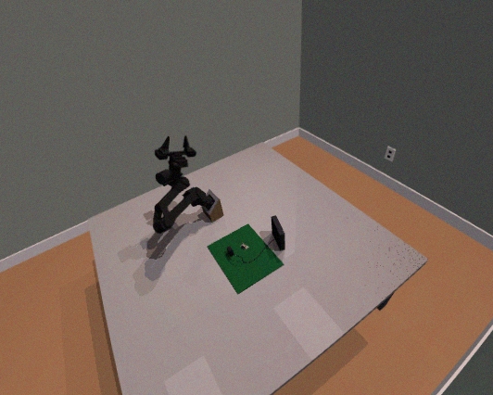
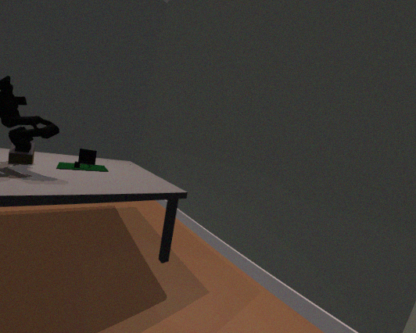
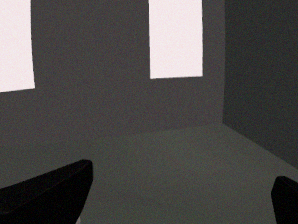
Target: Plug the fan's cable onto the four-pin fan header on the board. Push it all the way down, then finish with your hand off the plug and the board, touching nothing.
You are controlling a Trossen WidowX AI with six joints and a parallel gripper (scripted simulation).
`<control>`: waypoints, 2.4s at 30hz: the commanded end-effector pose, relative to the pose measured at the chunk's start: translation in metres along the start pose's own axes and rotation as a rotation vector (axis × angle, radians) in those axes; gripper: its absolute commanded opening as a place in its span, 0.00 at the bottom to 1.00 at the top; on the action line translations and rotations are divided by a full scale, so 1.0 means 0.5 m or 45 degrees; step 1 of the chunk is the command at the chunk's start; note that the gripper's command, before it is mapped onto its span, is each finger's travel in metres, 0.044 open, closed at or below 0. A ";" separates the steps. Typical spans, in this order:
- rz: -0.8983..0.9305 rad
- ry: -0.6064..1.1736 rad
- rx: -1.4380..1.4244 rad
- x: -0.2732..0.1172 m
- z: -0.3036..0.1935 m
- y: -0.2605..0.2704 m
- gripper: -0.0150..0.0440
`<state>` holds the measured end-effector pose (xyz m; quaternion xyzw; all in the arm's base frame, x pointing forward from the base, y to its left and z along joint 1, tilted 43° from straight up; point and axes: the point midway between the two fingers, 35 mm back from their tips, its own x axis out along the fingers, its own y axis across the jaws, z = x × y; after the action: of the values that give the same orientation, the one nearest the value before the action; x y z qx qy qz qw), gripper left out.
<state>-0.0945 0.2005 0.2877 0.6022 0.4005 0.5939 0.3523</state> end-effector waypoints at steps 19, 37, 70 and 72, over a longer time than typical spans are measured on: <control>-1.050 -0.427 -1.125 0.165 0.283 -0.242 1.00; -2.861 -0.543 -0.963 -0.190 0.731 -0.254 1.00; -3.509 -0.251 -0.037 -0.638 0.761 -0.189 1.00; -3.509 -0.251 -0.037 -0.642 0.761 -0.191 1.00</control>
<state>0.2874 -0.0258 0.0471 -0.2377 0.6350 -0.2720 0.6828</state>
